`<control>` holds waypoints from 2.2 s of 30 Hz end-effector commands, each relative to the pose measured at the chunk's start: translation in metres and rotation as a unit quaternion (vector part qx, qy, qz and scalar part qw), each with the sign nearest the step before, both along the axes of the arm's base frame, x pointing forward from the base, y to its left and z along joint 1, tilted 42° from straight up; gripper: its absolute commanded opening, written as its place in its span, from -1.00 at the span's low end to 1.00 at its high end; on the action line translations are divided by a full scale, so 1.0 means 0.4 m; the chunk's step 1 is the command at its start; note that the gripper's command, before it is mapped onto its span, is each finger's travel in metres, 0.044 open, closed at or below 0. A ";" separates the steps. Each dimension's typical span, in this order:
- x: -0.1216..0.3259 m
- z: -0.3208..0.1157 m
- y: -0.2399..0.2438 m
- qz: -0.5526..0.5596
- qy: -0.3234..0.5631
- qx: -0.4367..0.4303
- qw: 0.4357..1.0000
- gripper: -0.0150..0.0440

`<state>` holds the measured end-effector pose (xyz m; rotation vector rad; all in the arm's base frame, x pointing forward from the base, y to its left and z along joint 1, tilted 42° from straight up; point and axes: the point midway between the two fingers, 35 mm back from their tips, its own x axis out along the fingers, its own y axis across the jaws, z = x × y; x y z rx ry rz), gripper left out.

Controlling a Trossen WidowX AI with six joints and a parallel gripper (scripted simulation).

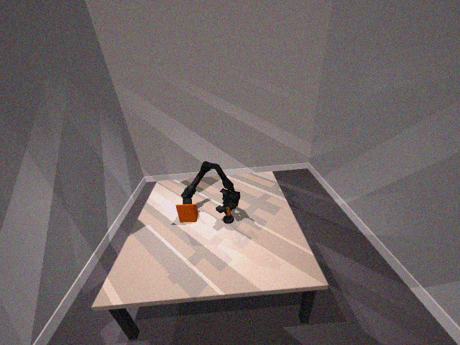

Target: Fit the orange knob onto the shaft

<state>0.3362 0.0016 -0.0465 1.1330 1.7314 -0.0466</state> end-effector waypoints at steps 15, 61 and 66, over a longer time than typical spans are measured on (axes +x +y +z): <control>-0.007 0.001 0.003 -0.015 0.012 -0.001 1.000 -0.49; -0.003 -0.005 0.006 -0.094 0.080 -0.005 0.992 -0.49; -0.003 -0.006 0.006 -0.094 0.080 -0.005 0.992 -0.49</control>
